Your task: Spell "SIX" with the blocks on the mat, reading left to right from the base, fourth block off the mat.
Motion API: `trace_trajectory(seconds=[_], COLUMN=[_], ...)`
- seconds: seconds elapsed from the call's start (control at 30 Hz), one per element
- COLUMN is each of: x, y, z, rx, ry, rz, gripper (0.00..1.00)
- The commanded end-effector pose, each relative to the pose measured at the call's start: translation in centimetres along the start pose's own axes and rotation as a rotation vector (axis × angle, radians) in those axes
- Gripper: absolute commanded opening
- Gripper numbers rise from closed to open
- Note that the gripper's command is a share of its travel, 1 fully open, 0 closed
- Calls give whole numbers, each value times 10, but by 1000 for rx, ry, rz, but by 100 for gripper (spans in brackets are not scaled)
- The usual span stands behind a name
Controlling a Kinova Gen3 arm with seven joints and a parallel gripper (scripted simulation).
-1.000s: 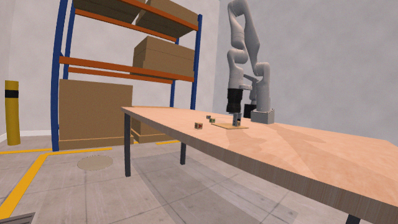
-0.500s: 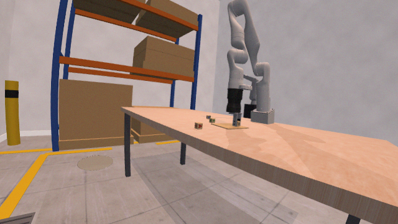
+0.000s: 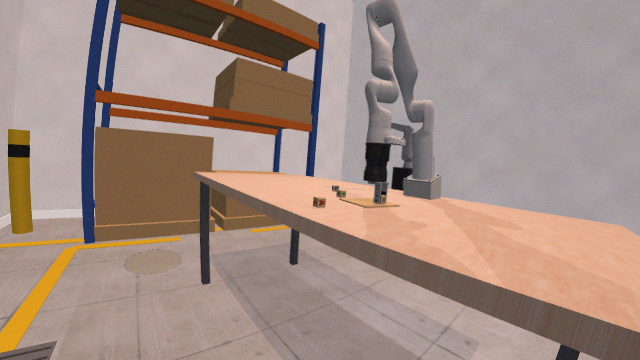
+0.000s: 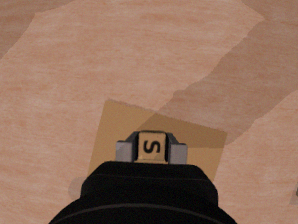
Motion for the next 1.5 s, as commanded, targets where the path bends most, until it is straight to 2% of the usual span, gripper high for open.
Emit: trace_trajectory(seconds=[0.0, 1.4, 1.43, 1.47], x=[0, 0, 0, 0], y=[1, 1, 1, 1], z=[1, 1, 1, 1], rx=[0, 0, 0, 0], ry=[-1, -1, -1, -1], rz=[0, 0, 0, 0], gripper=[49, 49, 55, 55])
Point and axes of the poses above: the point where the finger pads meet when closed, its own y axis out along the fingers, its own x axis across the jaws, z = x × y, the point moved 6 cm from there along -y, back along the fingers, and after that the axes turned 1 degree about y, right-handed, at the moved point
